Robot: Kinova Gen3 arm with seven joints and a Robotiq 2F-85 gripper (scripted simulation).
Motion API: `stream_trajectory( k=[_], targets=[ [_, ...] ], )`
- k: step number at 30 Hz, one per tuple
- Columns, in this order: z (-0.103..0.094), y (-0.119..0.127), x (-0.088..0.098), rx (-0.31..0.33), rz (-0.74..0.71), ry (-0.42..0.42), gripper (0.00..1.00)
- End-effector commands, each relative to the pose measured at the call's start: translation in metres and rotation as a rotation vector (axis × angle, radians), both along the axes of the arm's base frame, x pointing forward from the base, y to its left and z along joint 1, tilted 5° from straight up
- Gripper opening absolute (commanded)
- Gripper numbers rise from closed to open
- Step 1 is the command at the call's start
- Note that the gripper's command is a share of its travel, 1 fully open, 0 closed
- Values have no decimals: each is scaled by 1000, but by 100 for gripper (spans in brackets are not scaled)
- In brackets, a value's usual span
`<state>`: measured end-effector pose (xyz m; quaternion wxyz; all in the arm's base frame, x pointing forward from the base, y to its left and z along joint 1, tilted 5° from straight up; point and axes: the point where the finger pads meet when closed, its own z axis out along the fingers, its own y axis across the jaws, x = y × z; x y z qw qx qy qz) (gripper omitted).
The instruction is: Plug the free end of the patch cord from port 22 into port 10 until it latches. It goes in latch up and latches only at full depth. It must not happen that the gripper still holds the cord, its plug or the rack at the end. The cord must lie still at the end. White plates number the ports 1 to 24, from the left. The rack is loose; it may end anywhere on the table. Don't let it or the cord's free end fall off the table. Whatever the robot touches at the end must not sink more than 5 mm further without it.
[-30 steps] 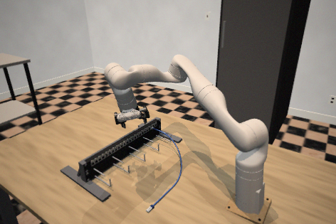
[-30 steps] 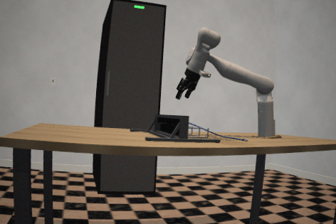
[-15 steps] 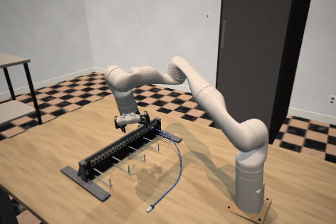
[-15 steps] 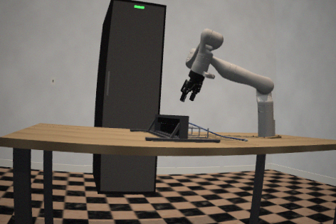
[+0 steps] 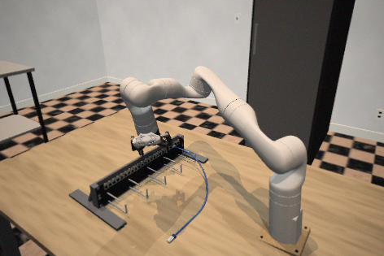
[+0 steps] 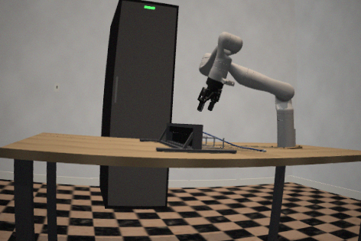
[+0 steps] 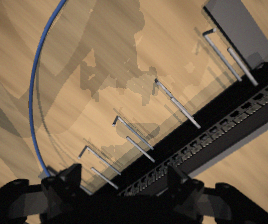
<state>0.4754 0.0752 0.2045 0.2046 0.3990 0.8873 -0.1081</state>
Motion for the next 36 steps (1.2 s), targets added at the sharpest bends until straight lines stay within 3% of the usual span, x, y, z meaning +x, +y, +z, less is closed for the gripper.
stream_trajectory(
  k=[1, 8, 9, 16, 17, 25, 26, 33, 34, 36],
  targets=[
    [-6, 12, -10, 31, -11, 3, 100],
    [-6, 12, -10, 31, -11, 3, 100],
    [-12, 21, -19, 56, -32, 7, 100],
    [-12, 21, -19, 56, -32, 7, 100],
    [-17, 29, -28, 80, -54, 11, 100],
    [-17, 29, -28, 80, -54, 11, 100],
    [-22, 36, -37, 104, -76, 15, 100],
    [-22, 36, -37, 104, -76, 15, 100],
    [-27, 44, -46, 127, -98, 19, 100],
    [-27, 44, -46, 127, -98, 19, 100]
  ],
)
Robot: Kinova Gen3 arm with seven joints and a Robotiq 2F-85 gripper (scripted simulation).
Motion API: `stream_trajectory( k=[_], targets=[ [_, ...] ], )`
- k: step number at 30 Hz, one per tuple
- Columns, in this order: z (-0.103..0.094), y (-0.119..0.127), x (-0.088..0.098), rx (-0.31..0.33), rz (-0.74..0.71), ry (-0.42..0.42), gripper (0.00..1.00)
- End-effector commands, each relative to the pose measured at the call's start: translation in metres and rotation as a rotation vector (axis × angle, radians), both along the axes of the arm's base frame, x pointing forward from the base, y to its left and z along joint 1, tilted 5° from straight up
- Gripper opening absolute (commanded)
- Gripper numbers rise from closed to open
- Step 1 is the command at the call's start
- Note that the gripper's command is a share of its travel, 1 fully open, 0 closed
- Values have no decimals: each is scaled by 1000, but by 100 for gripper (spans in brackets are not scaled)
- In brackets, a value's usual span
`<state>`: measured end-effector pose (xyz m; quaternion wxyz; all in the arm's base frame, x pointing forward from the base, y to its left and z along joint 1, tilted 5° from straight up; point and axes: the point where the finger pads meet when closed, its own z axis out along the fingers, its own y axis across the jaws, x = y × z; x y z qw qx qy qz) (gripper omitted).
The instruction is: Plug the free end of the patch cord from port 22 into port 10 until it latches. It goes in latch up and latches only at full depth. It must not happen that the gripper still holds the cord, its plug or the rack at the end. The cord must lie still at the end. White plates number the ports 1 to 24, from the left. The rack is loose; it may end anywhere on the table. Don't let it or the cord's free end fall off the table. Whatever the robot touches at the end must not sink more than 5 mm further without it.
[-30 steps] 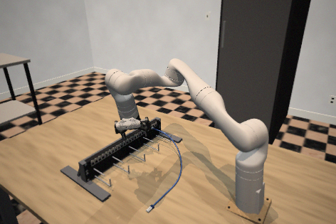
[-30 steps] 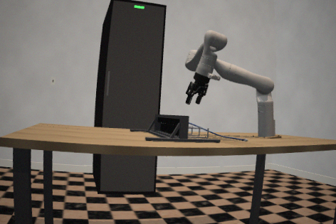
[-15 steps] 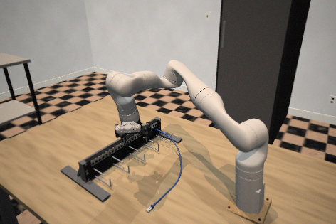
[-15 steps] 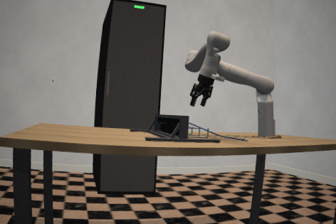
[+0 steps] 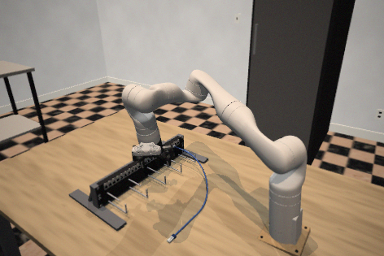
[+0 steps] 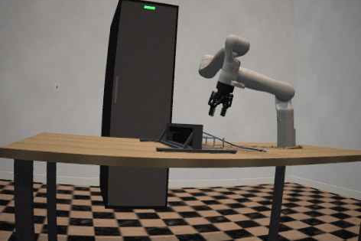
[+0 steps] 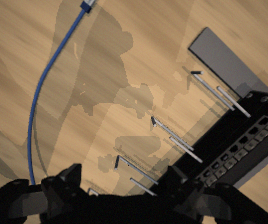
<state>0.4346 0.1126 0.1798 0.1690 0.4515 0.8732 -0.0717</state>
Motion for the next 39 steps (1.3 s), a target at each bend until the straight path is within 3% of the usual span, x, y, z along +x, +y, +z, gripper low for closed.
stream_trajectory(
  k=[1, 14, 15, 23, 24, 31, 32, 39],
  targets=[
    [-2, 6, -5, 15, -1, 1, 100],
    [-7, 13, -14, 37, -24, 5, 100],
    [-11, 20, -22, 58, -47, 8, 100],
    [-11, 20, -22, 58, -47, 8, 100],
    [-15, 26, -30, 78, -70, 12, 100],
    [-15, 26, -30, 78, -70, 12, 100],
    [-18, 32, -38, 97, -93, 15, 100],
    [-18, 32, -38, 97, -93, 15, 100]
  ],
)
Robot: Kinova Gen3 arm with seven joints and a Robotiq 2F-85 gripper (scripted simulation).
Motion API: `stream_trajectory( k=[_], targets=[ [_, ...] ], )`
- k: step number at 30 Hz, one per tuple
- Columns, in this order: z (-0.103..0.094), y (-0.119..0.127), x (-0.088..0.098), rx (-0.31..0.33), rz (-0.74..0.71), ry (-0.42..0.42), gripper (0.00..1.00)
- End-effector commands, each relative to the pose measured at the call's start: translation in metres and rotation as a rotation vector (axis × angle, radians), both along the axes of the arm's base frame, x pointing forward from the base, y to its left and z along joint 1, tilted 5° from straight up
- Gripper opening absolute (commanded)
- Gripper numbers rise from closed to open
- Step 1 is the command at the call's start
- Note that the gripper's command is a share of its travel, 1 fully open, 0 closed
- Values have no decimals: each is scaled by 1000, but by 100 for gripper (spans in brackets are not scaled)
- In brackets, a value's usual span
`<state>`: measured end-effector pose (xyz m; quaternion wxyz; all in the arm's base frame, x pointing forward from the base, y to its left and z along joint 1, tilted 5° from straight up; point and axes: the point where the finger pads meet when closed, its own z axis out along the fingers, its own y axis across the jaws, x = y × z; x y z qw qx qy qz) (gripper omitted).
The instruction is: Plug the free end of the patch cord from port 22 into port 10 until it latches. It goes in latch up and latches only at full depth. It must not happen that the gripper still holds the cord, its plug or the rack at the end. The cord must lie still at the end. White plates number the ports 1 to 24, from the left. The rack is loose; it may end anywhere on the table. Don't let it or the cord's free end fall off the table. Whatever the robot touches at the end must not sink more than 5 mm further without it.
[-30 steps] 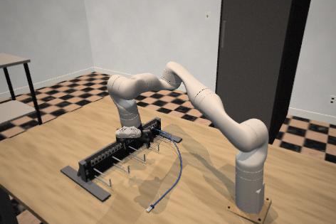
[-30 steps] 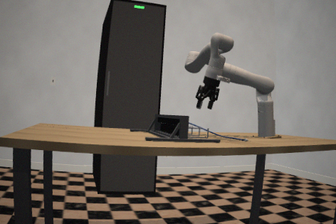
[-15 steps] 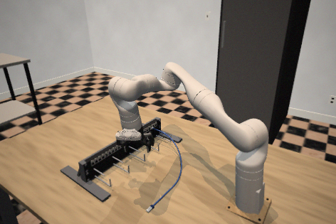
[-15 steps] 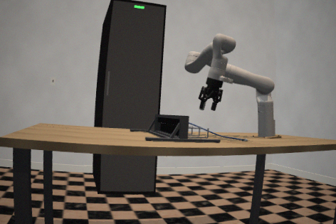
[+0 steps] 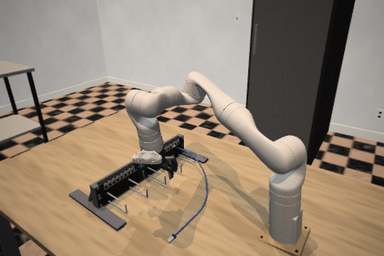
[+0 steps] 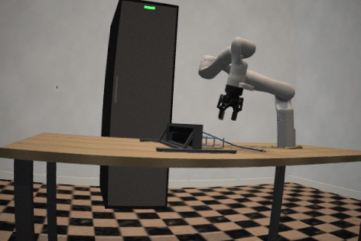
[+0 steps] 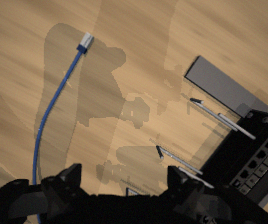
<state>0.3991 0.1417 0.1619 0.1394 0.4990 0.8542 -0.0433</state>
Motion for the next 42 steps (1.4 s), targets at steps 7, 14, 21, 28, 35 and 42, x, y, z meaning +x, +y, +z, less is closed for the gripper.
stream_trajectory(
  k=[7, 14, 21, 28, 35, 42],
  targets=[
    [-4, 9, -11, 27, -22, 5, 100],
    [-7, 14, -18, 44, -45, 8, 100],
    [-10, 19, -25, 61, -68, 11, 100],
    [-12, 24, -32, 78, -90, 14, 100],
    [-12, 24, -32, 78, -90, 14, 100],
    [-15, 28, -39, 93, -113, 17, 100]
  ],
)
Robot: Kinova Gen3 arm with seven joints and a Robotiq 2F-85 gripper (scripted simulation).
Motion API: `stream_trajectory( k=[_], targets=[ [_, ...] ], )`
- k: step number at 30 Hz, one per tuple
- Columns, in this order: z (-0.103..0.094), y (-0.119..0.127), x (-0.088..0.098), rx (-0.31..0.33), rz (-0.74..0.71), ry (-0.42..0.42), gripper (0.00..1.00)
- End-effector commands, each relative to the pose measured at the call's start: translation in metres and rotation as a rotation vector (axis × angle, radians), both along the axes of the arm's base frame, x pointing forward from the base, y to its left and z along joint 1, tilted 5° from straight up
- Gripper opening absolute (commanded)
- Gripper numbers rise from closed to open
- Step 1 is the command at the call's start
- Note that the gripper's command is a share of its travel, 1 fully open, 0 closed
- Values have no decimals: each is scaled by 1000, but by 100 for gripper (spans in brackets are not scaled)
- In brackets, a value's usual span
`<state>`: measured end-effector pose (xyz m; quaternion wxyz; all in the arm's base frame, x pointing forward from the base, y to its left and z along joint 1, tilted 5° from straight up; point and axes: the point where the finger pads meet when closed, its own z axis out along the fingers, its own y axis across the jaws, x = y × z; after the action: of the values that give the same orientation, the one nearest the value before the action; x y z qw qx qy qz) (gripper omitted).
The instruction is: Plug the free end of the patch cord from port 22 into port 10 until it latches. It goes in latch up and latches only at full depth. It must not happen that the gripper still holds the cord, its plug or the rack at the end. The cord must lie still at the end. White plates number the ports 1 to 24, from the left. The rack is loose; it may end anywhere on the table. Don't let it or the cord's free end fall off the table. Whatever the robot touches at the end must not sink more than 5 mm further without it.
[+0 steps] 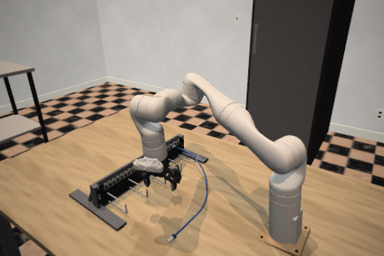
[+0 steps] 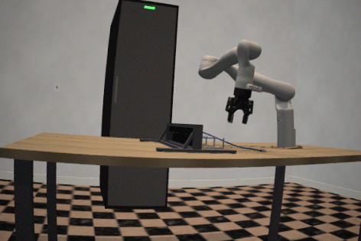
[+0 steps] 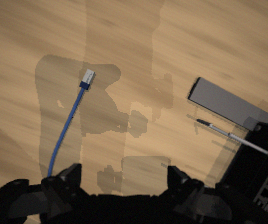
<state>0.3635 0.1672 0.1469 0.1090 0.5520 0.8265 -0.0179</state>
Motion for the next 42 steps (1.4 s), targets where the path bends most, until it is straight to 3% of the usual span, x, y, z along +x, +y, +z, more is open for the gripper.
stream_trajectory(
  k=[1, 42],
  targets=[
    [-2, 7, -10, 22, -21, 4, 100],
    [-10, 21, -32, 74, -106, 14, 100]
  ],
)
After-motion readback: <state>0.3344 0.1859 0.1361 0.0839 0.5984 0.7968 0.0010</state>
